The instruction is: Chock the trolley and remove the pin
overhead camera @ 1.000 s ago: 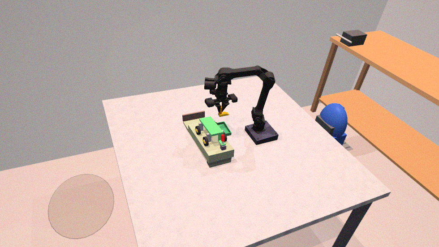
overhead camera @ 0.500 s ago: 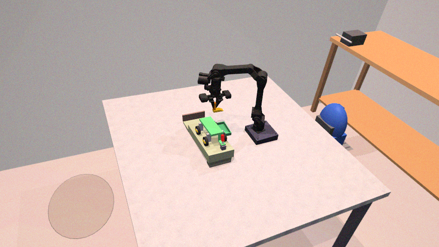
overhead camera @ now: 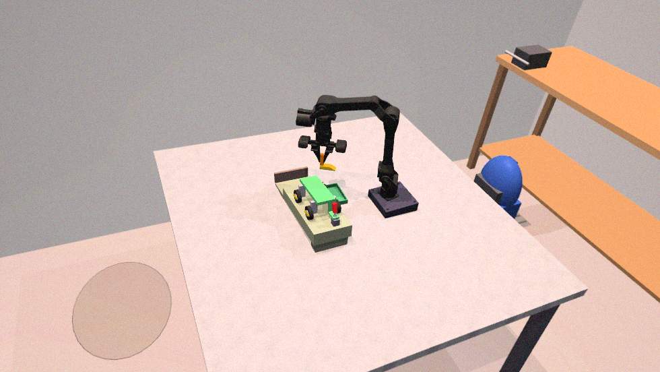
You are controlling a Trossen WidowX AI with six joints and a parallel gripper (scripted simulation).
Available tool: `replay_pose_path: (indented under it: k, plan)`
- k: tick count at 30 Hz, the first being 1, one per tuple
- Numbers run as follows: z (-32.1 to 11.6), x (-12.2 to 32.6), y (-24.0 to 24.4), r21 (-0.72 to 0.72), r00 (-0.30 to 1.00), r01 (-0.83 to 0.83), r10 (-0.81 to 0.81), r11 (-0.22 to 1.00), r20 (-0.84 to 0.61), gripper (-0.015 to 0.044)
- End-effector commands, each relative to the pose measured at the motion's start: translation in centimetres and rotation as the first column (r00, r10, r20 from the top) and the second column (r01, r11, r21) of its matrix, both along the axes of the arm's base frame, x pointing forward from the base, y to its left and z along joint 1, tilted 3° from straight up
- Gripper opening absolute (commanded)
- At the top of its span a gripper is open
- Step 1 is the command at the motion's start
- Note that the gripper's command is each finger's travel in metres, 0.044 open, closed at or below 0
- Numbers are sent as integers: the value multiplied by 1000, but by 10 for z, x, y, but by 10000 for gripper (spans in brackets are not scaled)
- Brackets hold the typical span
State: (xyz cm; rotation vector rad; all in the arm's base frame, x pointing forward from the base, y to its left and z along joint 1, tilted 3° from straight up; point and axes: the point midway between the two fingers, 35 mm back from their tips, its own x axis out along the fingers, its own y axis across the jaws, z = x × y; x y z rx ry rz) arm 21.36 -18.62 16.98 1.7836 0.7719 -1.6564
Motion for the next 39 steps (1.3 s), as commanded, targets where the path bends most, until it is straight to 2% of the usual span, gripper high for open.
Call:
replay_pose_path:
  k: [1,11,22,24,30,39]
  plan:
    - [2,1,-1,16,993,118,-118,993,4,0]
    - [2,1,-2,62,886,464,-463,884,-20,0]
    - [2,1,-4,96,636,772,-769,629,-73,0]
    - [2,0,-4,99,598,801,-798,590,-81,0]
    - [2,1,-4,99,590,807,-803,583,-82,0]
    - [-2,26,-11,103,547,836,-833,539,-87,0]
